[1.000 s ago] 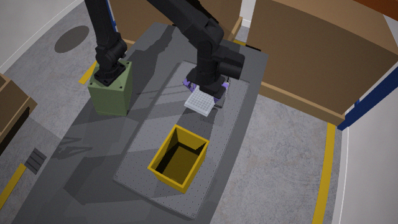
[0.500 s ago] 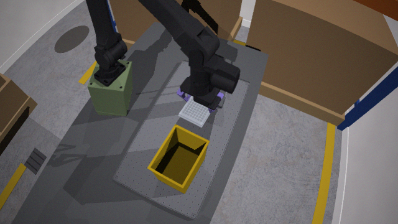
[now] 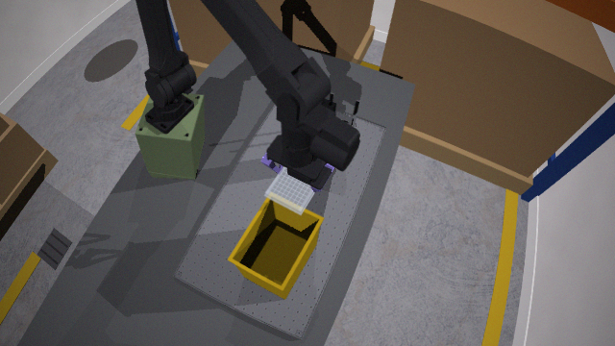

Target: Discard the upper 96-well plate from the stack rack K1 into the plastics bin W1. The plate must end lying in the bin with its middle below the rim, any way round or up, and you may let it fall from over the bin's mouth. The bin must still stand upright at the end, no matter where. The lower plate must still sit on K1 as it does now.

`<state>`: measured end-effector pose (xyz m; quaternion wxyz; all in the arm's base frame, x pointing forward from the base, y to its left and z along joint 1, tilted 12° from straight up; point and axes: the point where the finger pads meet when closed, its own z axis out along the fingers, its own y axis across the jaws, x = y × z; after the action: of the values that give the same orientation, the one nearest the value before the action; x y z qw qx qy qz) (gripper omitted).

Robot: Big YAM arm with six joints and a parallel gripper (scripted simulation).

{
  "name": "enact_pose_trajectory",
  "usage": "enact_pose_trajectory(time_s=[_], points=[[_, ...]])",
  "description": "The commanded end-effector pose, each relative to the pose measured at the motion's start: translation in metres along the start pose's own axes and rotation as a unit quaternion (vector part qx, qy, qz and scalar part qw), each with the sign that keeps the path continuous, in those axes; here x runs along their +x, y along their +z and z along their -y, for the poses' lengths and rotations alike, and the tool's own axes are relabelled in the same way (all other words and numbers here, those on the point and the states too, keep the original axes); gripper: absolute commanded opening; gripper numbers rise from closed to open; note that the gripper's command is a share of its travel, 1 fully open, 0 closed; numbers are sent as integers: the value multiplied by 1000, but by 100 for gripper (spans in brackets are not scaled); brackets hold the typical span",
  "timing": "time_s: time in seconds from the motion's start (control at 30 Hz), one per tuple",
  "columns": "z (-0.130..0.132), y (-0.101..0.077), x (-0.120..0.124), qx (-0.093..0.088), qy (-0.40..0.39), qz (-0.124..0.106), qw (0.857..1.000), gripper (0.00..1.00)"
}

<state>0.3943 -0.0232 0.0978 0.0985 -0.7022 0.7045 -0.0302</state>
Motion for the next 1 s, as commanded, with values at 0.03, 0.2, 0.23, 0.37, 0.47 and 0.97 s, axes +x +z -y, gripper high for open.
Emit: enact_pose_trajectory(time_s=[0.03,0.2,0.23,0.37,0.47,0.97], points=[[27,-16,19,21,-11,-1,1000,0],[28,-16,36,20,-11,-2,1000,0],[28,-16,40,20,-11,-2,1000,0],[29,-16,47,20,-11,-3,1000,0],[30,-16,57,21,-11,-3,1000,0],[34,-16,103,20,-11,-5,1000,0]])
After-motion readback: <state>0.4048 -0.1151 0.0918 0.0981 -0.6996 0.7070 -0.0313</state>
